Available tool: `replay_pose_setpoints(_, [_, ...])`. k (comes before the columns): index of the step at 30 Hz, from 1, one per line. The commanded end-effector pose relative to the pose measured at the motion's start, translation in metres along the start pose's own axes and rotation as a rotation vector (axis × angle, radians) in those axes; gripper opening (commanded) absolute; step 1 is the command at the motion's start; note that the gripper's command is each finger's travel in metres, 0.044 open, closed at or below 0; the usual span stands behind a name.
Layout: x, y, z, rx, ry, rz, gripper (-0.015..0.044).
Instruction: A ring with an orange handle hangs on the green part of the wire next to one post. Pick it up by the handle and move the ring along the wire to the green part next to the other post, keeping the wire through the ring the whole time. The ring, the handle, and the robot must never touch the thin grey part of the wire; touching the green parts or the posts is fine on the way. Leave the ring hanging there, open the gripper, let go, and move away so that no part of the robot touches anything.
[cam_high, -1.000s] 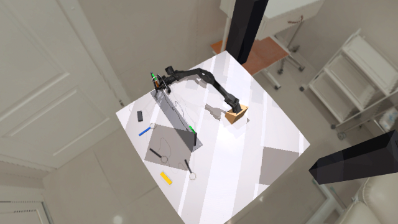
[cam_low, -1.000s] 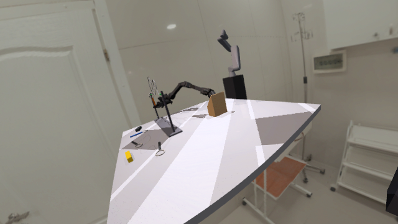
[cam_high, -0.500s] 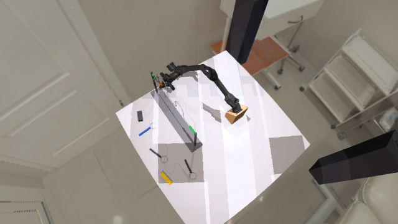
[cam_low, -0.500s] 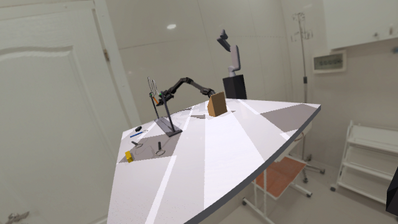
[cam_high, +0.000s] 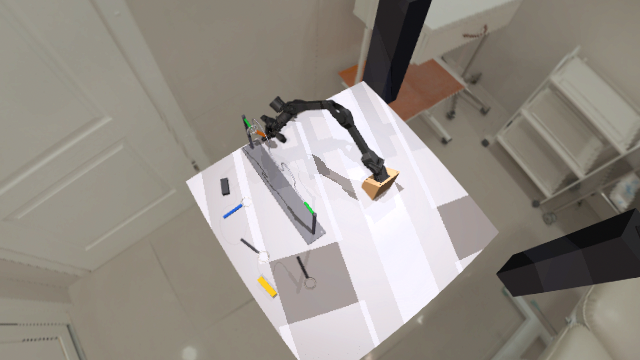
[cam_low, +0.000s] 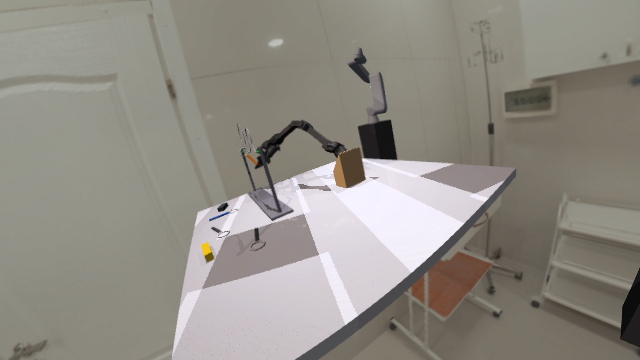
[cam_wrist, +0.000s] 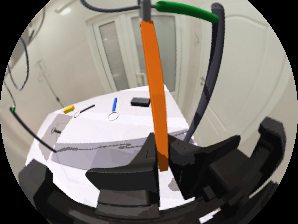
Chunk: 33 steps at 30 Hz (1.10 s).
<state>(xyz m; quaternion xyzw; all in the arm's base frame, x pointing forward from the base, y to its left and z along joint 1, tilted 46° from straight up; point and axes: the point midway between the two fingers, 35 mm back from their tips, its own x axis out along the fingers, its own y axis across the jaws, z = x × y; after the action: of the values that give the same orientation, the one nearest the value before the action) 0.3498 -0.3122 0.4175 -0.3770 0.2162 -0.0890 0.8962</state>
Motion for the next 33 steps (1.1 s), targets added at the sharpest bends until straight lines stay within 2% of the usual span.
replay_pose_setpoints(1, [-0.001,0.010,0.000,0.025,0.015,0.019,-0.0150])
replay_pose_setpoints(14, [-0.001,0.041,0.001,0.169,0.011,0.104,-0.0150])
replay_pose_setpoints(33, [-0.011,0.099,0.021,0.525,0.000,0.306,-0.0150])
